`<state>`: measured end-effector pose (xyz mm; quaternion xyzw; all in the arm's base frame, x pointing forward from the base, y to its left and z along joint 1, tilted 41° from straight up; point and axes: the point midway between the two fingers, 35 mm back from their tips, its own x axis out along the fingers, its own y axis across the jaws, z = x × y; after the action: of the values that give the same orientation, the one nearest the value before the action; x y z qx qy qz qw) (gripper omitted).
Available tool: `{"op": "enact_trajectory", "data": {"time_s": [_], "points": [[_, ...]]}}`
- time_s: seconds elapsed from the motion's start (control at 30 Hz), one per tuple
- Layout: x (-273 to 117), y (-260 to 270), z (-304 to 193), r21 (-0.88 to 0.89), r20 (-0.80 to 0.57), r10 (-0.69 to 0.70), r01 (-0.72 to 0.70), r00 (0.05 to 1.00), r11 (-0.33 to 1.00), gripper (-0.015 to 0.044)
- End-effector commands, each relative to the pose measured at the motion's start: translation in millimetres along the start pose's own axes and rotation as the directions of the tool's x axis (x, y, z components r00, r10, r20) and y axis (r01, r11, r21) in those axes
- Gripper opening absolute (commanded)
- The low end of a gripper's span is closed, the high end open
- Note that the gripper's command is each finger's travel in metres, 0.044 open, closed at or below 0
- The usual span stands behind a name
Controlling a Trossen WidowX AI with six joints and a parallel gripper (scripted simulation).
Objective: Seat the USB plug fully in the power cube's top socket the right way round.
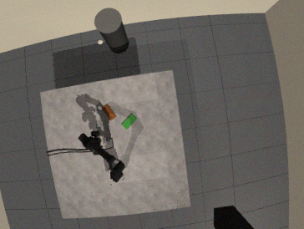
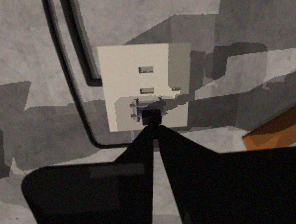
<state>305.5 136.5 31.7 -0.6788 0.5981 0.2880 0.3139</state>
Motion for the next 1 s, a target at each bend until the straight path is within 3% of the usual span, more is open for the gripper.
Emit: {"op": "enact_trajectory", "data": {"time_s": [0.0, 0.97], "points": [[0, 0, 0, 0.001, 0.0, 0.0, 0.0, 1.0, 1.0, 0.0], [-12, 0, 0, 0.0, 0.0, 0.0, 0.0, 1.0, 1.0, 0.0]]}}
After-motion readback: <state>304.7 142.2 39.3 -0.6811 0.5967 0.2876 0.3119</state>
